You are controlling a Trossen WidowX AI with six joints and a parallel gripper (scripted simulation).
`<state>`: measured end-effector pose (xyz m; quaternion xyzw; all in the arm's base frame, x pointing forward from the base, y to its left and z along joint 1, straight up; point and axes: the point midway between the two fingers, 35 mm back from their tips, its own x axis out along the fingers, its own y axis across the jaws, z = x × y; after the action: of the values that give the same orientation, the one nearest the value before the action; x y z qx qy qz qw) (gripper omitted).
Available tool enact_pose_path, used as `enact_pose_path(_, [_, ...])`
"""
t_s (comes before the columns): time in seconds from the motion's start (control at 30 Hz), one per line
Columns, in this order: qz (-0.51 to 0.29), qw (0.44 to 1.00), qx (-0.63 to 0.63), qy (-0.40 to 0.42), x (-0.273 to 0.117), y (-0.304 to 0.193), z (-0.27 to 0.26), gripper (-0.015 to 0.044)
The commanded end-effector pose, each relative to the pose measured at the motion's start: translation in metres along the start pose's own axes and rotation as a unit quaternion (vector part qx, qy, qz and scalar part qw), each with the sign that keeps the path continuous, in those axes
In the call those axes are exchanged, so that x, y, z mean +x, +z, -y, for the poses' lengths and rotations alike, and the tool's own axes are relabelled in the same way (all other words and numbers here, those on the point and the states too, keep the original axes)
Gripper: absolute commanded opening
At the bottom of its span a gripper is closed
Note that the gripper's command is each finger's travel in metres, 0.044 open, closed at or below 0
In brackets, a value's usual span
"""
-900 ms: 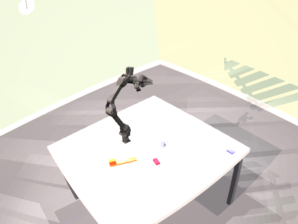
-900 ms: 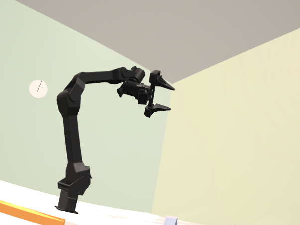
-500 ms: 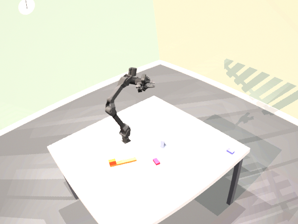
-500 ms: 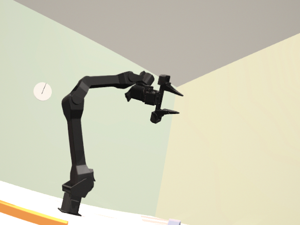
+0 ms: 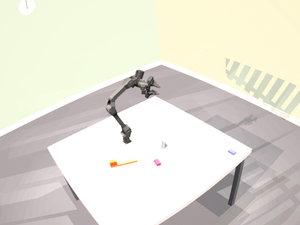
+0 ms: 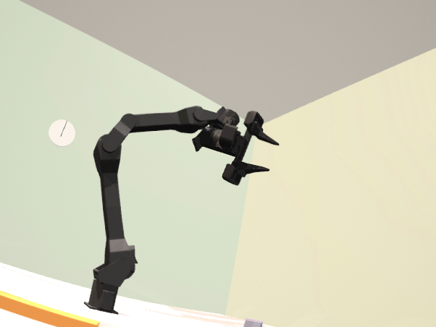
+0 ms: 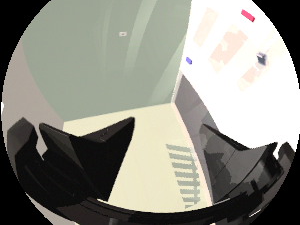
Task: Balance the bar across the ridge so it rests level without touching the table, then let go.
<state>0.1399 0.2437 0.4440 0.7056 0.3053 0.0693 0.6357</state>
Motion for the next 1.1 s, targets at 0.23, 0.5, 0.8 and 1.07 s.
enact_pose_path(0.23, [0.045, 0.988, -0.146, -0.037, 0.031, 0.024, 0.013, 0.0315])
enact_pose_path(0.5, [0.069, 0.976, -0.201, -0.055, 0.047, 0.043, 0.016, 0.0315])
enact_pose_path(0.8, [0.096, 0.964, -0.238, -0.075, 0.06, 0.064, 0.019, 0.0315])
enact_pose_path(1.07, [0.113, 0.957, -0.251, -0.094, 0.074, 0.085, 0.023, 0.0315])
